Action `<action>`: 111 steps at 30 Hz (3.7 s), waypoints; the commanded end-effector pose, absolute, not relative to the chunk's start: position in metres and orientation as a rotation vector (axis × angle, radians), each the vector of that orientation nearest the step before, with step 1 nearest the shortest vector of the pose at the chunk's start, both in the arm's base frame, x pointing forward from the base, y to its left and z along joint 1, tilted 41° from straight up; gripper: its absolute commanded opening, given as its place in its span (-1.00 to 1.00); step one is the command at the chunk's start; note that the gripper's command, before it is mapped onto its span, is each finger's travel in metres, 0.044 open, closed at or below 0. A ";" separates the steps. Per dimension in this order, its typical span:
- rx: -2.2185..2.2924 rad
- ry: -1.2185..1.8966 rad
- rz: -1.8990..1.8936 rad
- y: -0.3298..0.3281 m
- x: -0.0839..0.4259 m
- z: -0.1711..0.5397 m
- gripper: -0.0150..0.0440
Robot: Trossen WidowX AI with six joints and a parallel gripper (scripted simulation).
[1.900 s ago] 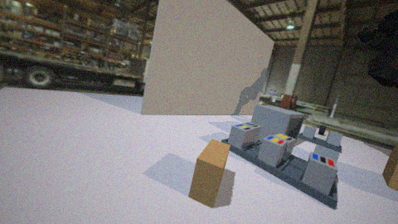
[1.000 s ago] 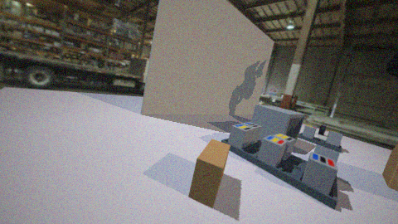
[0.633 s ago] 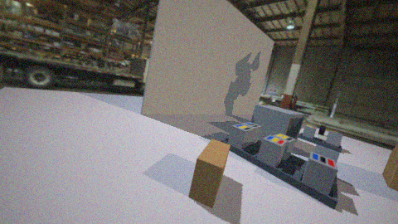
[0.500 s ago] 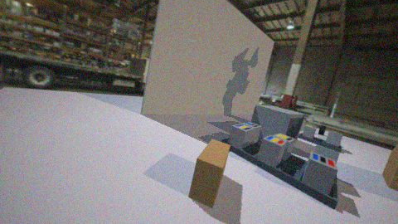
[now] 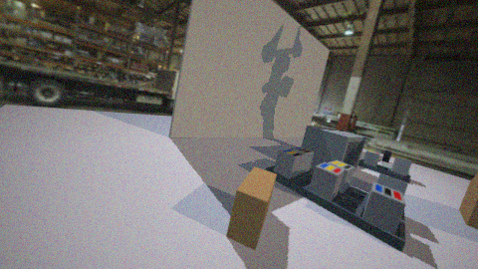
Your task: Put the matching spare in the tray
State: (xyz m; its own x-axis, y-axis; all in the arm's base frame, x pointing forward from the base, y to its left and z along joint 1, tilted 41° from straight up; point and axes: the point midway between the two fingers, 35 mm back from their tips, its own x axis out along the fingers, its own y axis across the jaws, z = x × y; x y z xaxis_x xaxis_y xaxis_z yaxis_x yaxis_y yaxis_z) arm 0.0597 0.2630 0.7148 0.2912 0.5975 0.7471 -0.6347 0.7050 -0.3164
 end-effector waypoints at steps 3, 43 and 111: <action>-0.107 -0.806 0.821 0.315 0.108 0.671 1.00; -0.401 0.763 0.195 0.269 0.421 0.239 1.00; -1.621 1.770 0.823 0.183 0.335 -0.108 1.00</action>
State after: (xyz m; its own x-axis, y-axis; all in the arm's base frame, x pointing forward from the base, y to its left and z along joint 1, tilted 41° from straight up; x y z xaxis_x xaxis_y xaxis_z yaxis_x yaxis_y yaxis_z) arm 0.3543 0.1663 -0.0709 -0.0662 -0.6236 -0.7790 -0.9450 0.2898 -0.1516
